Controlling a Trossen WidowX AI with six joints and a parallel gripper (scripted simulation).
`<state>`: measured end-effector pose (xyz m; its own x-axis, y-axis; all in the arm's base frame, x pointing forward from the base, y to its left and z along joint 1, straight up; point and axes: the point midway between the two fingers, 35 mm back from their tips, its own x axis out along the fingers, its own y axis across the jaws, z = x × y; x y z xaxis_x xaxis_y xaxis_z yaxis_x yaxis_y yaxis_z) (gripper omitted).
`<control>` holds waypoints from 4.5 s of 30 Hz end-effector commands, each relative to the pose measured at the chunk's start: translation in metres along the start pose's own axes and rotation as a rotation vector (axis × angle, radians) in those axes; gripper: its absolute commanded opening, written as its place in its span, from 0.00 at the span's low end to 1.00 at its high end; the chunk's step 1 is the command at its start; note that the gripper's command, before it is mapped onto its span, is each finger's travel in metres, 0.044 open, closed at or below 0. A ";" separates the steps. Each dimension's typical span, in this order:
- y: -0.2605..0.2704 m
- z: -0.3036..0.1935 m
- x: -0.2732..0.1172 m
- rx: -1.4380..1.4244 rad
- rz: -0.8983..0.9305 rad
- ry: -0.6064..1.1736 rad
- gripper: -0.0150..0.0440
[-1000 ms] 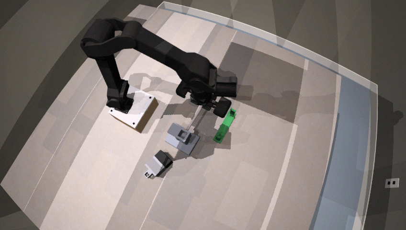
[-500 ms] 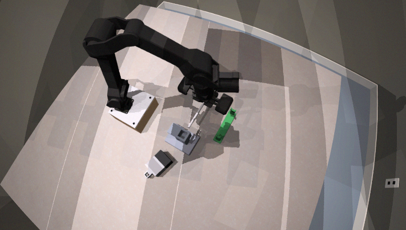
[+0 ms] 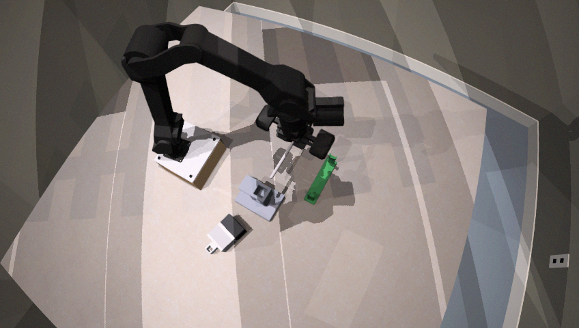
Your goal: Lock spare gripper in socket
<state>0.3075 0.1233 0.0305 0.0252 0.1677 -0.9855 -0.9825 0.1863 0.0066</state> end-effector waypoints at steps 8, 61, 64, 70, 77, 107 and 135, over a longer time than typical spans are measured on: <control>0.001 0.002 -0.015 0.002 0.007 0.004 0.25; -0.082 0.054 -0.026 0.015 0.024 0.013 0.25; -0.089 0.058 -0.026 0.011 0.023 0.012 0.25; -0.100 0.064 -0.025 0.004 0.021 0.011 0.25; -0.101 0.064 -0.018 0.004 0.021 0.012 0.25; -0.103 0.057 0.024 0.004 0.027 0.015 0.25; -0.103 0.054 0.043 0.008 0.032 0.018 0.39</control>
<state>0.4199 0.1635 -0.0038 -0.0102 0.1566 -0.9876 -0.9813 0.1885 0.0400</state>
